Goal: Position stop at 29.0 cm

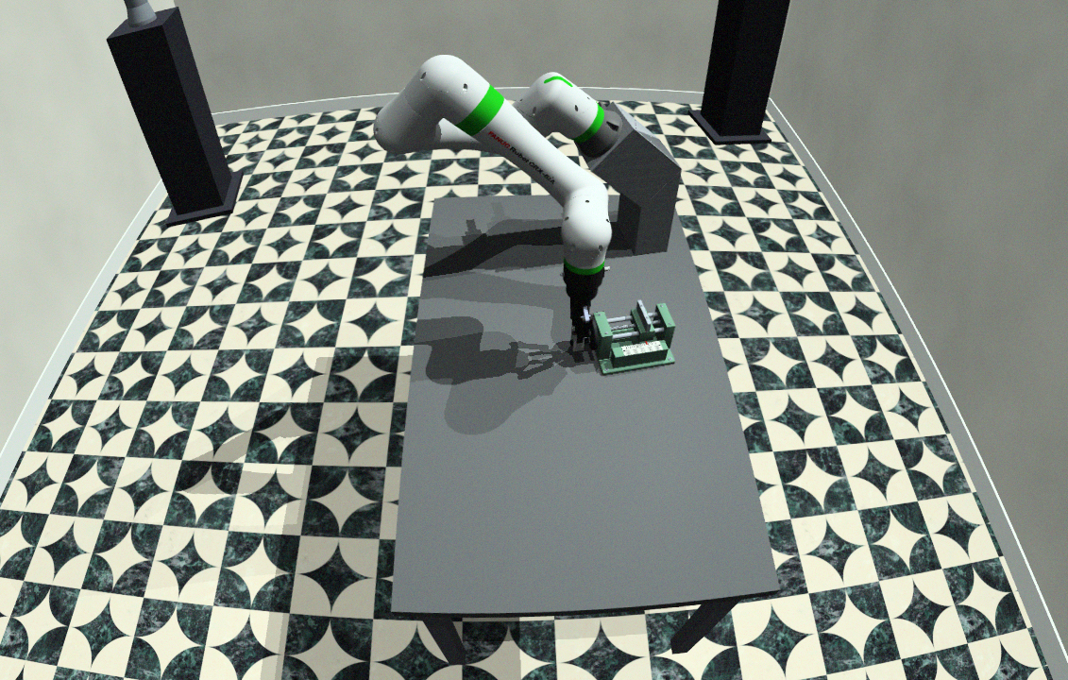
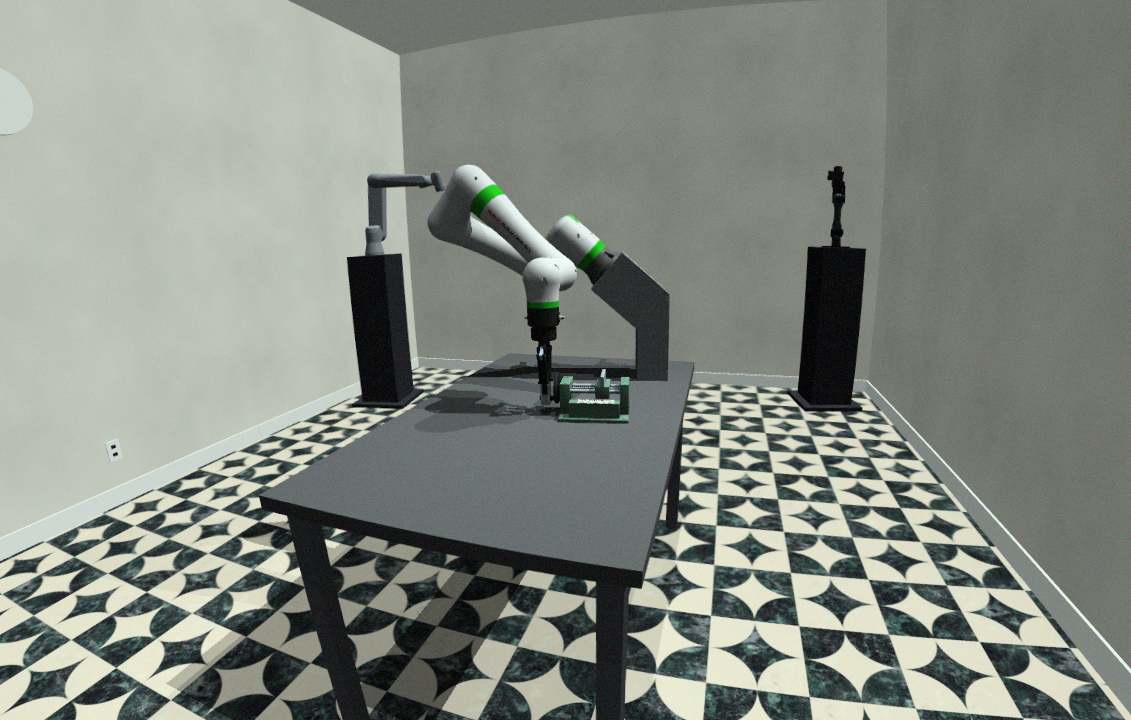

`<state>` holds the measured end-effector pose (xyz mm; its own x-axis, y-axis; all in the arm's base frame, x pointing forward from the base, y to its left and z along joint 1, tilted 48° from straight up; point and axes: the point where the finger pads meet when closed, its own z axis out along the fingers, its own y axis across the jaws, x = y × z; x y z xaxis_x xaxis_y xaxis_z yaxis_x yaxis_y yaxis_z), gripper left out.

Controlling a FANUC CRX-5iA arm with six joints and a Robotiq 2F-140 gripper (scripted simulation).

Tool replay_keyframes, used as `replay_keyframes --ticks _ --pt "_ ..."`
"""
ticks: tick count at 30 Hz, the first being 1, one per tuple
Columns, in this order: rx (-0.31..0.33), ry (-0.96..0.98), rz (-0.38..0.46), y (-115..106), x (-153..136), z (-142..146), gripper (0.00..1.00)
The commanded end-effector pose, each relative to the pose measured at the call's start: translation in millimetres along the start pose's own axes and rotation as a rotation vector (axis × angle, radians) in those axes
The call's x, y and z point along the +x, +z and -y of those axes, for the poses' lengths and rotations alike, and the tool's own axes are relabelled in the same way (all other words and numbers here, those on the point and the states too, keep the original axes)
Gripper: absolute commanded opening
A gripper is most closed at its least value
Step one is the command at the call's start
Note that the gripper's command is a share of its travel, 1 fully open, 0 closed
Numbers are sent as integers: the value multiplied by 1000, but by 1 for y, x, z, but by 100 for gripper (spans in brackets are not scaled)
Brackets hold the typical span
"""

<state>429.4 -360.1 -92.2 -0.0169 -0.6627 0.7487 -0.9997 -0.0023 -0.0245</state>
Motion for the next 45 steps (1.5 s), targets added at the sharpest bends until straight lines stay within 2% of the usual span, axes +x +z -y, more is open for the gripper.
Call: replay_keyframes --ticks 1,45 --pt "0 0 0 0 0 0 4" --pt "0 0 0 -2 0 -11 4"
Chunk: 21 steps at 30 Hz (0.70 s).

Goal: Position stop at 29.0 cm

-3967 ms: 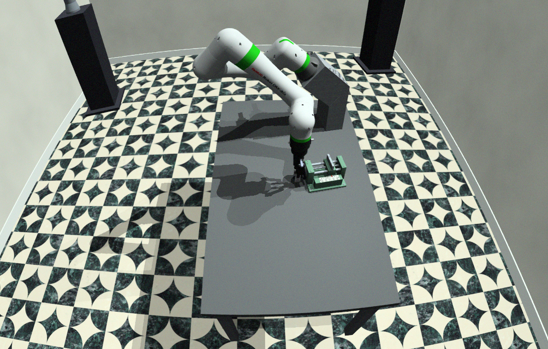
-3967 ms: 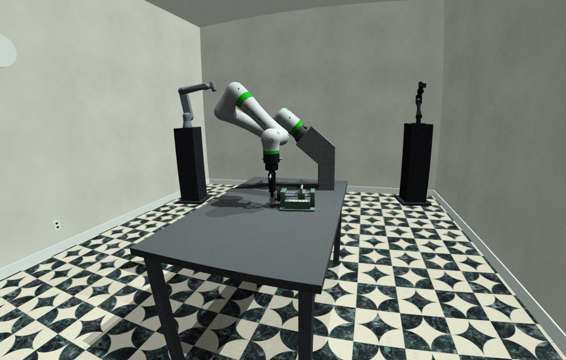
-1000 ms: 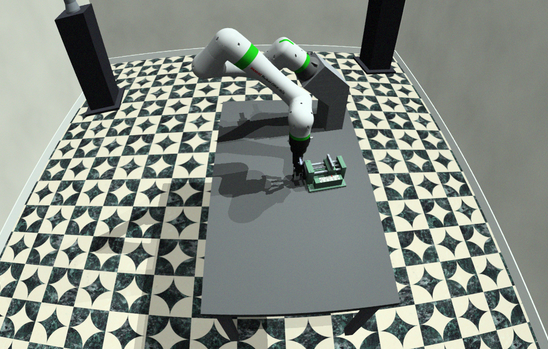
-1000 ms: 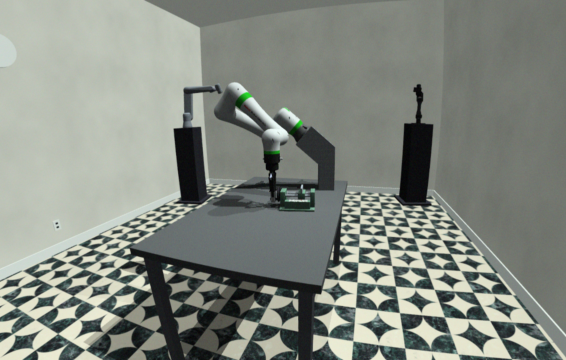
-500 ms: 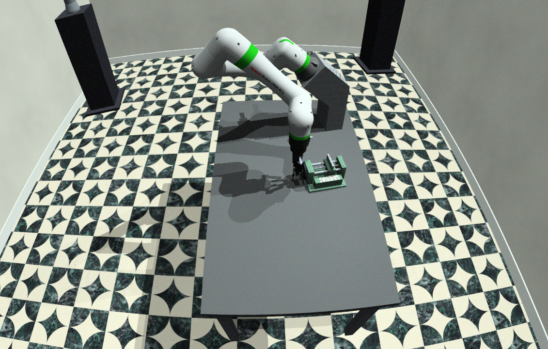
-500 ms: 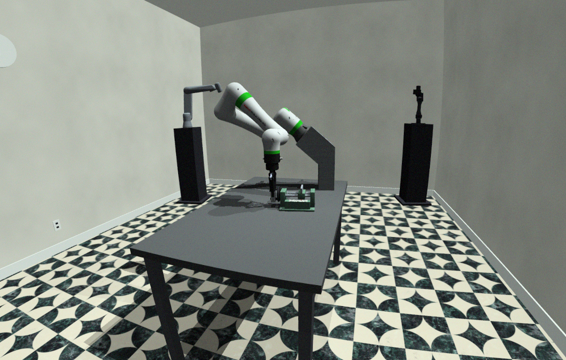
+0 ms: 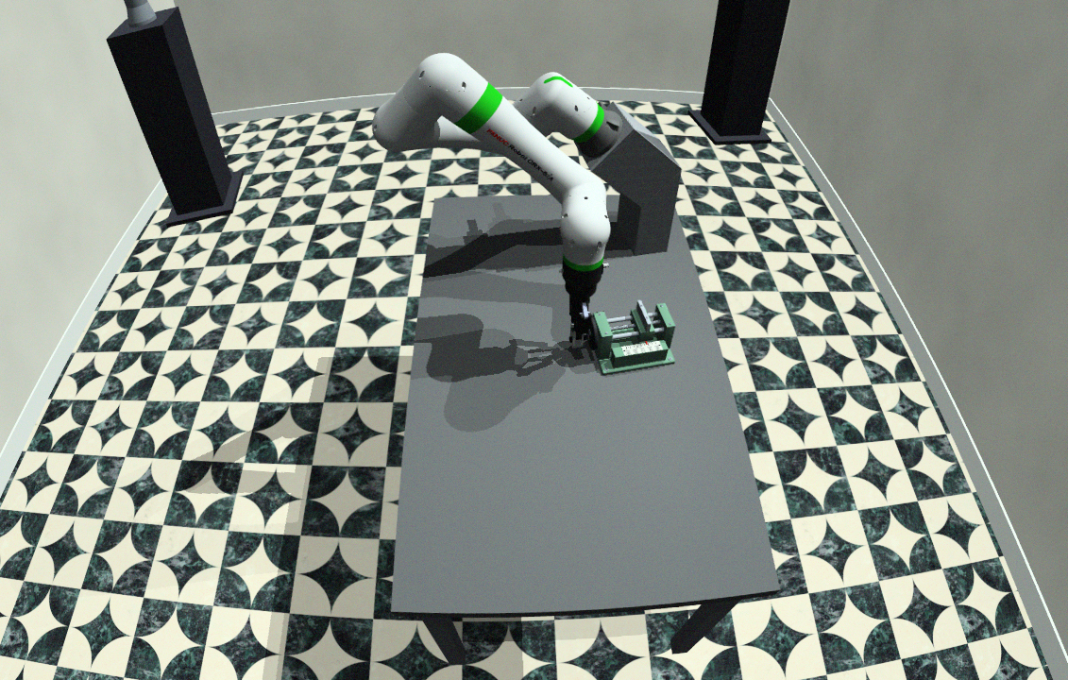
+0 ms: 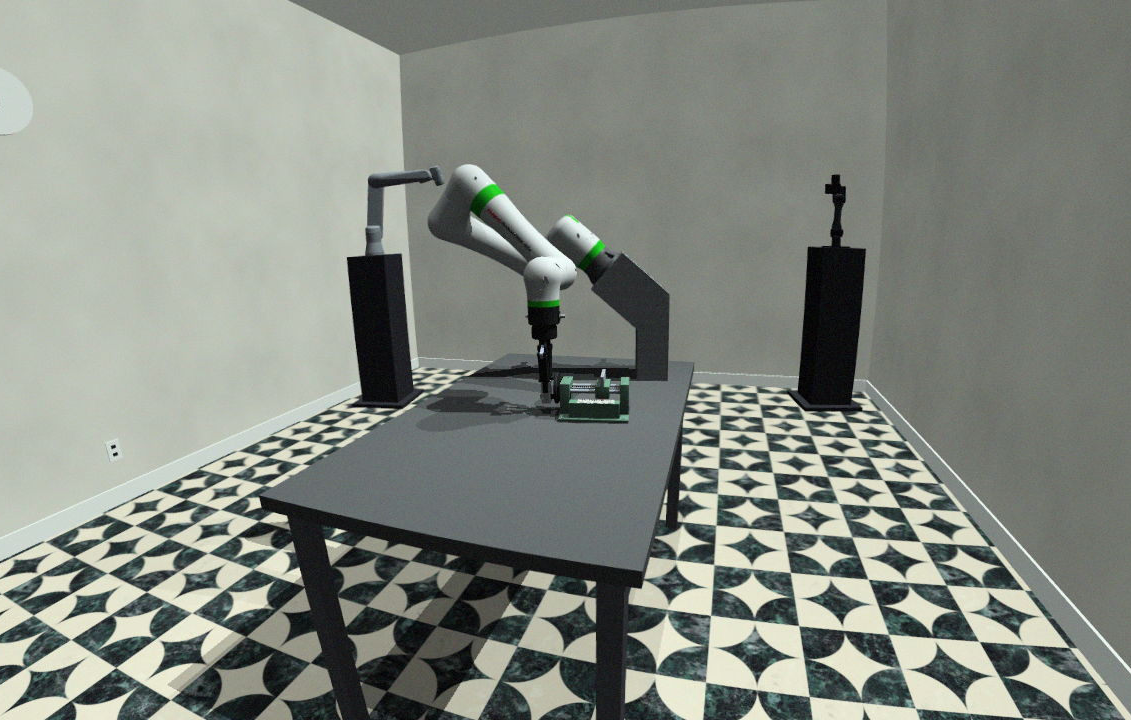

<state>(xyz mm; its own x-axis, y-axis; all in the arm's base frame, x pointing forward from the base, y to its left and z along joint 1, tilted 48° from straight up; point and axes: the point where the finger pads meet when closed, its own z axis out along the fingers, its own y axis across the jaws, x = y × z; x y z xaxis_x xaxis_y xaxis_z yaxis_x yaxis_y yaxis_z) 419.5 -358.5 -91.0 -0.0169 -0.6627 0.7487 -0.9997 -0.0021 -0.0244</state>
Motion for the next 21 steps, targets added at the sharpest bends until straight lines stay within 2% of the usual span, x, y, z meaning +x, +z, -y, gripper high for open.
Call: replay_keyframes --ticks 1,21 --pt "0 0 0 -1 0 -2 4" --pt "0 0 0 -11 0 -15 4"
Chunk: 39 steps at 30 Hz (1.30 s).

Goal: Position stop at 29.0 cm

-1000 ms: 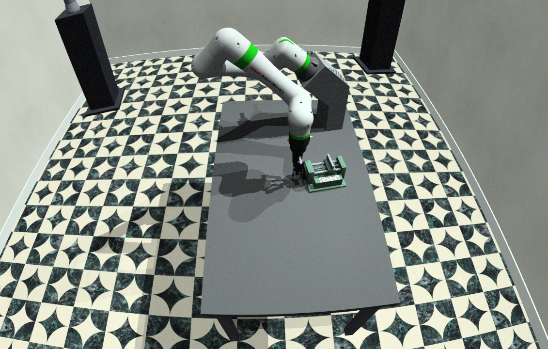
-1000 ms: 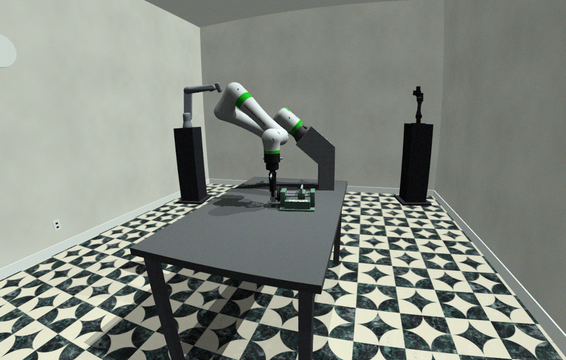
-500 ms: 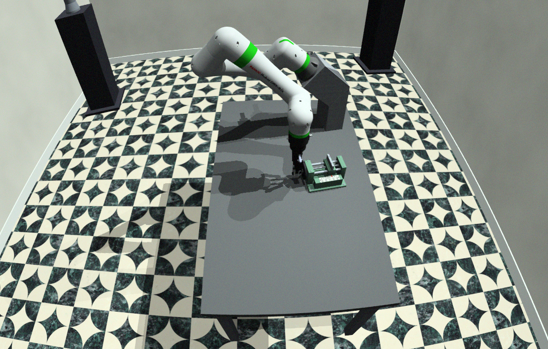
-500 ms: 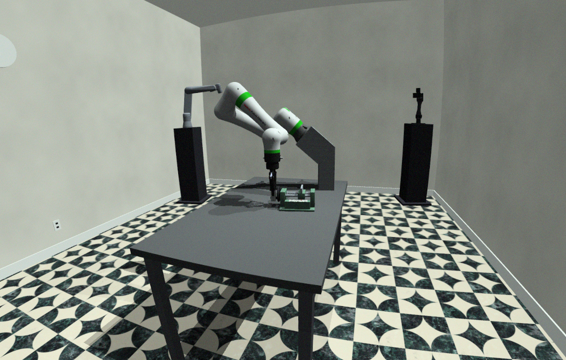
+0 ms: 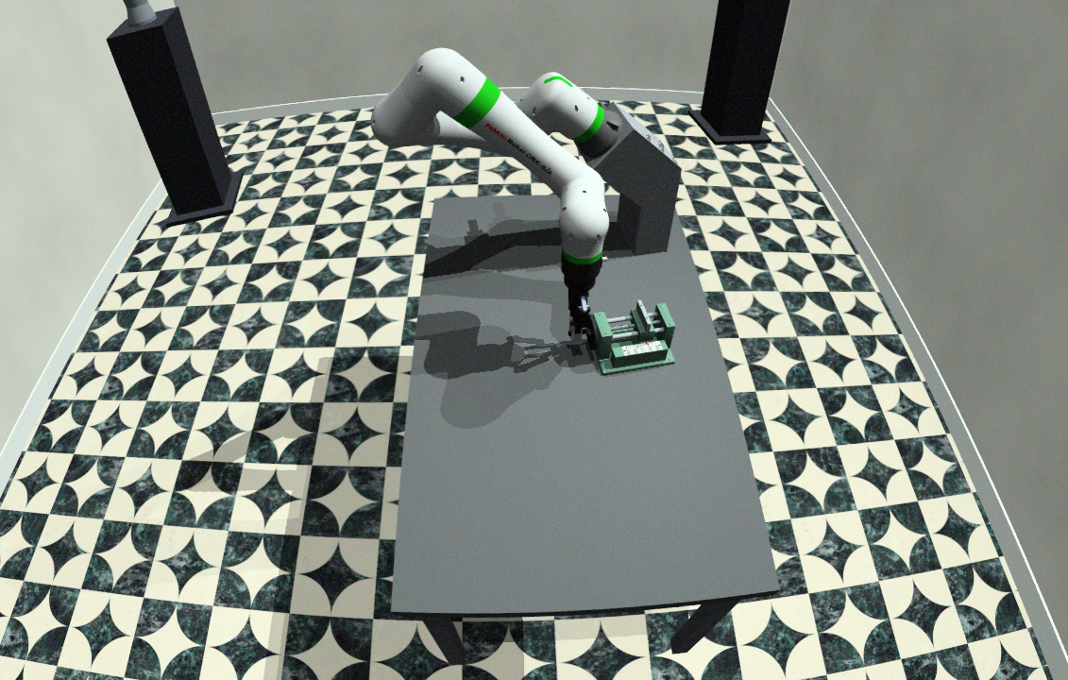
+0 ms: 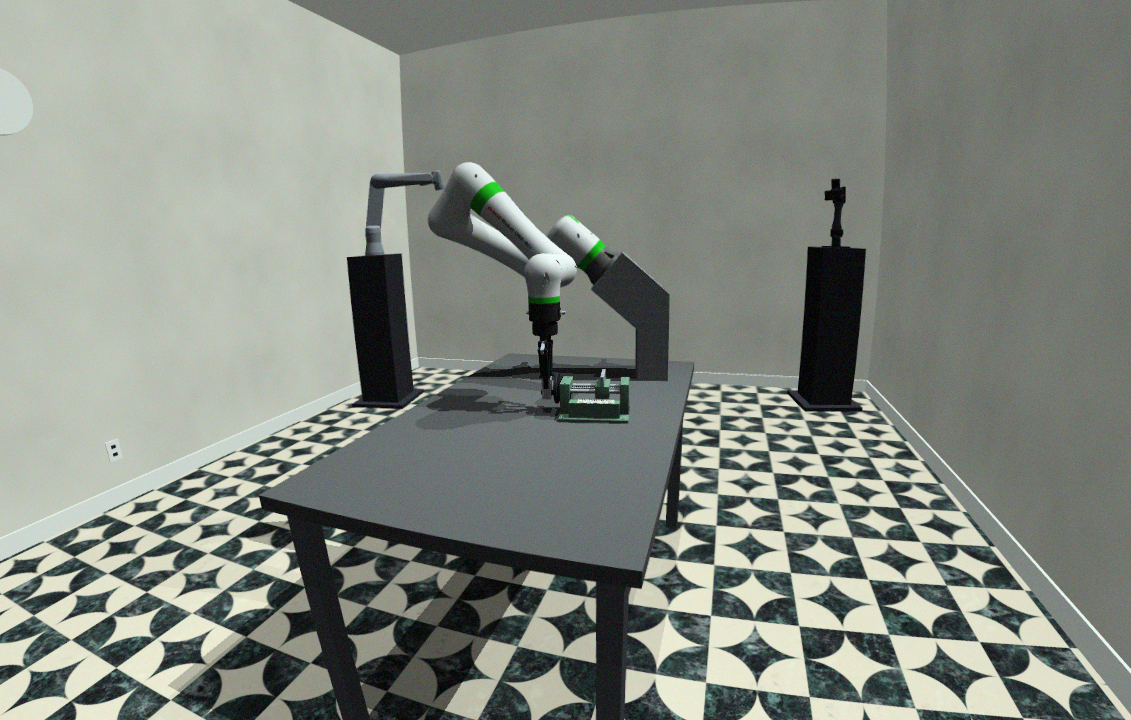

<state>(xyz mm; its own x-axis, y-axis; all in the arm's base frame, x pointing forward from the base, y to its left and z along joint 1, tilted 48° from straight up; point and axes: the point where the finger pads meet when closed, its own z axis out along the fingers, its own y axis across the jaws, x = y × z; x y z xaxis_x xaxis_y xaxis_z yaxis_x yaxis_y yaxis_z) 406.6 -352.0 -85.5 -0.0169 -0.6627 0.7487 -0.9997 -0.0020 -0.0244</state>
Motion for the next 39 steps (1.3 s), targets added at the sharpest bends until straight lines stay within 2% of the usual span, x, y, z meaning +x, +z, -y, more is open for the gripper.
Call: replay_keyframes --ticks 1,21,39 --pt "0 0 0 -3 0 -2 4" --pt "0 0 0 -23 0 -8 4" --pt "0 0 0 -41 0 -2 4"
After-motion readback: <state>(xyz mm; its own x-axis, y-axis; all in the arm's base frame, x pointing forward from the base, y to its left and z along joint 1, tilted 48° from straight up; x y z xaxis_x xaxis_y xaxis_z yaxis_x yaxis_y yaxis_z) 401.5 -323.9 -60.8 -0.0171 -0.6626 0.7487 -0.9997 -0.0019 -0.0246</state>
